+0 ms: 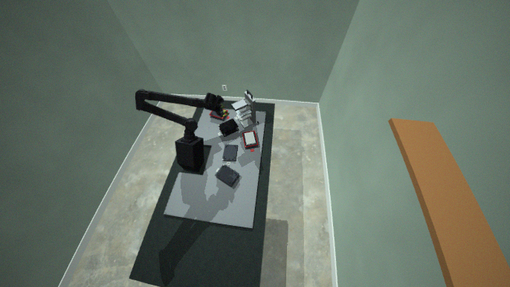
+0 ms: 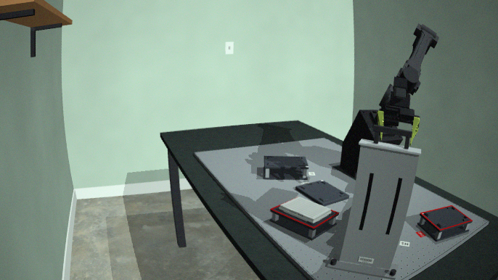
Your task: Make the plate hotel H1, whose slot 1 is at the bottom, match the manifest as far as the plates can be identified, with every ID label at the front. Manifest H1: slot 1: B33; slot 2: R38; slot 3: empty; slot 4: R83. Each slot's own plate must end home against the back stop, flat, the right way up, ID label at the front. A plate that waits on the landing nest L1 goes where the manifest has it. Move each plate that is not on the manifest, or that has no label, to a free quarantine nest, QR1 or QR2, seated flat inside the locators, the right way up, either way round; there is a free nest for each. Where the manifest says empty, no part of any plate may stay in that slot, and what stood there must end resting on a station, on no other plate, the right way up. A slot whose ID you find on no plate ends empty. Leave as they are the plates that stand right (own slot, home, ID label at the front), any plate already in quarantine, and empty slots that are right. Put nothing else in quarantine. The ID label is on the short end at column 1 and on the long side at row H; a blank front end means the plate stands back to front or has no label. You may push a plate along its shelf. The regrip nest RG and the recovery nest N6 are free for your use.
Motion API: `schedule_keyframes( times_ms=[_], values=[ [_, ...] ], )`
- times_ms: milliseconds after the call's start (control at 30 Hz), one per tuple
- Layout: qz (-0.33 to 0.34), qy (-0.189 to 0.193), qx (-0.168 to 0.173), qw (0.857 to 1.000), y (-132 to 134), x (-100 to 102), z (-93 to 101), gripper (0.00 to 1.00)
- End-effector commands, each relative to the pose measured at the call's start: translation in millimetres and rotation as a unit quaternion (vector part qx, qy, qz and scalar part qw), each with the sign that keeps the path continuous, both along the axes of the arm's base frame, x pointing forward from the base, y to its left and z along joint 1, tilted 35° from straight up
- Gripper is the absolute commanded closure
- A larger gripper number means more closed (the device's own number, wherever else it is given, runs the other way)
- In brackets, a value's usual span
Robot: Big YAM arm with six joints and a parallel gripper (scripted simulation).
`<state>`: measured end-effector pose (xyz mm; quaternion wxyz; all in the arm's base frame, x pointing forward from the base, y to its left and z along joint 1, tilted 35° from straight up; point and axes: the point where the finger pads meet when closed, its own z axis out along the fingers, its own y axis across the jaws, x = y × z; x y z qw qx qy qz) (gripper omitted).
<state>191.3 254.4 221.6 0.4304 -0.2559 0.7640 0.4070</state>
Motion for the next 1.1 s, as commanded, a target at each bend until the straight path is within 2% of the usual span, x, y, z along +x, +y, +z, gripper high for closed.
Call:
schedule_keyframes(
  times_ms=[0, 33, 67, 167, 200, 1000, 1033, 1067],
  values=[
    [-0.002, -0.006, 0.003, 1.000, -5, -3, 5.7, 0.00],
    [-0.002, -0.006, 0.003, 1.000, -6, -4, 5.0, 0.00],
    [0.001, -0.003, 0.005, 1.000, -4, -8, 1.9, 1.00],
    [0.001, -0.001, 0.006, 1.000, -3, -9, 0.5, 1.00],
    [-0.002, -0.017, 0.015, 1.000, -2, -3, 17.8, 1.00],
    [-0.002, -0.017, 0.015, 1.000, -2, -3, 17.8, 1.00],
    [0.001, -0.013, 0.018, 1.000, 3, -3, 28.1, 1.00],
    [0.001, -0.016, 0.021, 1.000, 4, -2, 30.3, 1.00]
  ],
)
